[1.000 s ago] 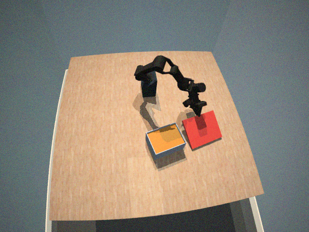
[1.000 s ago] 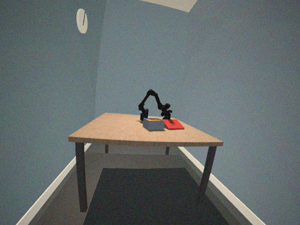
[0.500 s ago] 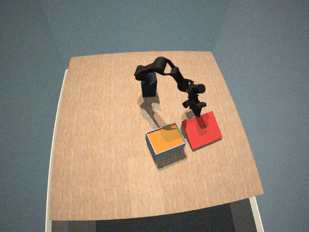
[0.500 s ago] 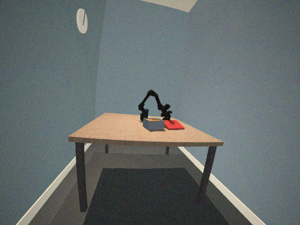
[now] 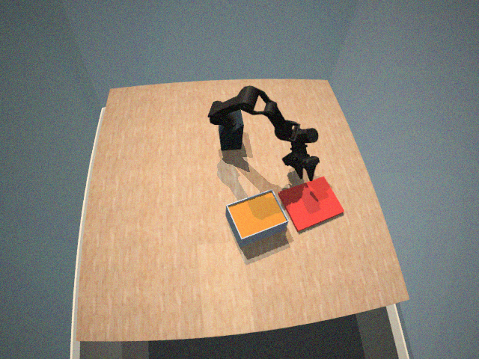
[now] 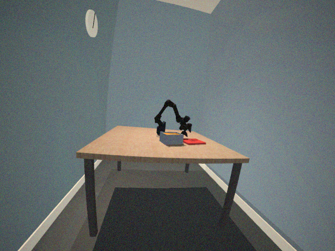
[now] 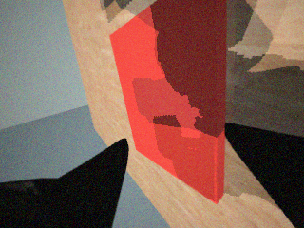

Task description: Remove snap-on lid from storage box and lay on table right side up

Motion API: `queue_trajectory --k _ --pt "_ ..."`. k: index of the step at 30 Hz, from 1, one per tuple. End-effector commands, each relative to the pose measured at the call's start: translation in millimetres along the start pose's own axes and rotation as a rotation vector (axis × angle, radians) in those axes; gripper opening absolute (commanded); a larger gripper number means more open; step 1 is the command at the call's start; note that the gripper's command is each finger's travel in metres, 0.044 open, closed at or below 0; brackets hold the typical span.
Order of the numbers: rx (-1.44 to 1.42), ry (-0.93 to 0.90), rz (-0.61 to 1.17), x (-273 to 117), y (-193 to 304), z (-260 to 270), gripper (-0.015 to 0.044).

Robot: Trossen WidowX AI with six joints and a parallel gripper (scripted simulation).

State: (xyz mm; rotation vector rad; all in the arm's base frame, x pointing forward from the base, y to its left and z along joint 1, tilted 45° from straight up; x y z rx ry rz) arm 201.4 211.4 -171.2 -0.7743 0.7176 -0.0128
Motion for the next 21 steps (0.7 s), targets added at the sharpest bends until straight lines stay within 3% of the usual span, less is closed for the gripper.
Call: queue_trajectory --k 1,21 --pt "-0.003 0.004 -0.004 -7 -1 -7 0.0440" --pt "-0.004 0.007 -0.001 -38 -2 -34 0.0440"
Point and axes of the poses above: the point midway between the two fingers, 35 mm back from their tips, its own x axis out along the fingers, its own z axis across the jaws, y = z × x, the point moved 8 cm from there along -x, back along the fingers, and after that the axes turned 3 degrees about x, right-handed, at the moved point
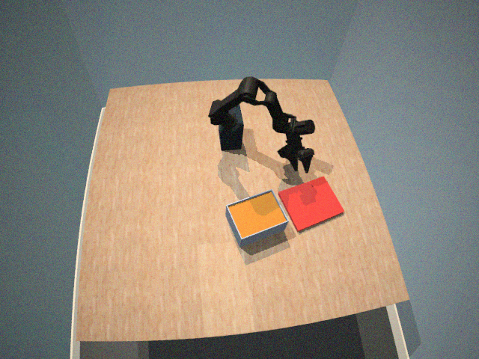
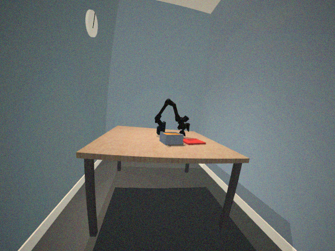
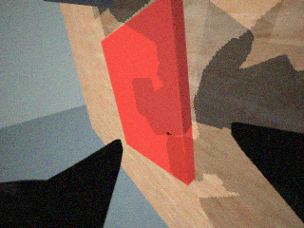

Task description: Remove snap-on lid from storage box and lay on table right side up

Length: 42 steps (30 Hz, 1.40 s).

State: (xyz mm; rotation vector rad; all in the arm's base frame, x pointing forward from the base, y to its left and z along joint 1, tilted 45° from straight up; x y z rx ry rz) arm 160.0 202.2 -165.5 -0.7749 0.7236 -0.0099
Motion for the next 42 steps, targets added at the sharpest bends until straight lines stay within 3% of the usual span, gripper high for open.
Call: queue_trajectory --k 1,42 --pt "-0.002 0.002 -0.005 -7 -2 -7 0.0440" --pt "-0.001 0.005 0.000 -72 4 25 0.0440"
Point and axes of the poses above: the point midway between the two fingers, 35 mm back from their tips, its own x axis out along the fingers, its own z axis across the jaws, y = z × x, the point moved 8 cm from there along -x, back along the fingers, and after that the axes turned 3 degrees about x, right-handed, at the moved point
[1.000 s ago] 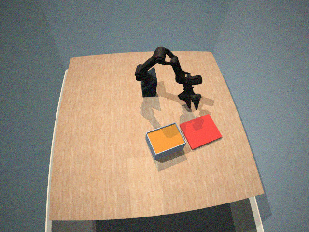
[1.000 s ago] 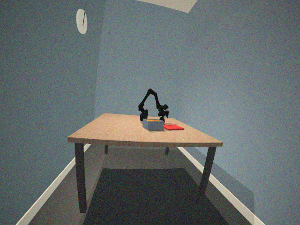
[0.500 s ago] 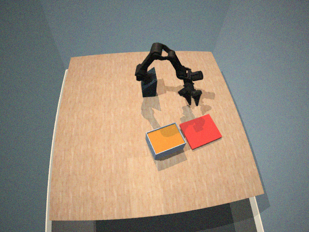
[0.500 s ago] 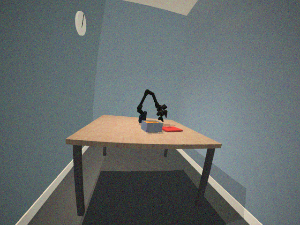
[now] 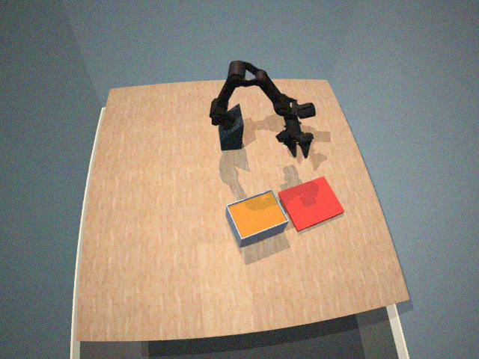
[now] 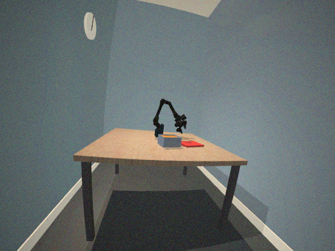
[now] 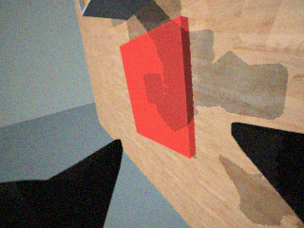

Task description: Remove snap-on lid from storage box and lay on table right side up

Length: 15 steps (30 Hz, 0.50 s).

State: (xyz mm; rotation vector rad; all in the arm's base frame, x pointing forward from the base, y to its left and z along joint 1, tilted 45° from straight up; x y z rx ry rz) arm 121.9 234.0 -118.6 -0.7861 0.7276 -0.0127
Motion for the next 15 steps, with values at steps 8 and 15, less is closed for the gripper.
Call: queue_trajectory --k 8,15 --pt "0.008 0.000 0.005 -20 2 12 0.0440" --pt "0.008 0.000 0.005 -15 0 9 0.0440"
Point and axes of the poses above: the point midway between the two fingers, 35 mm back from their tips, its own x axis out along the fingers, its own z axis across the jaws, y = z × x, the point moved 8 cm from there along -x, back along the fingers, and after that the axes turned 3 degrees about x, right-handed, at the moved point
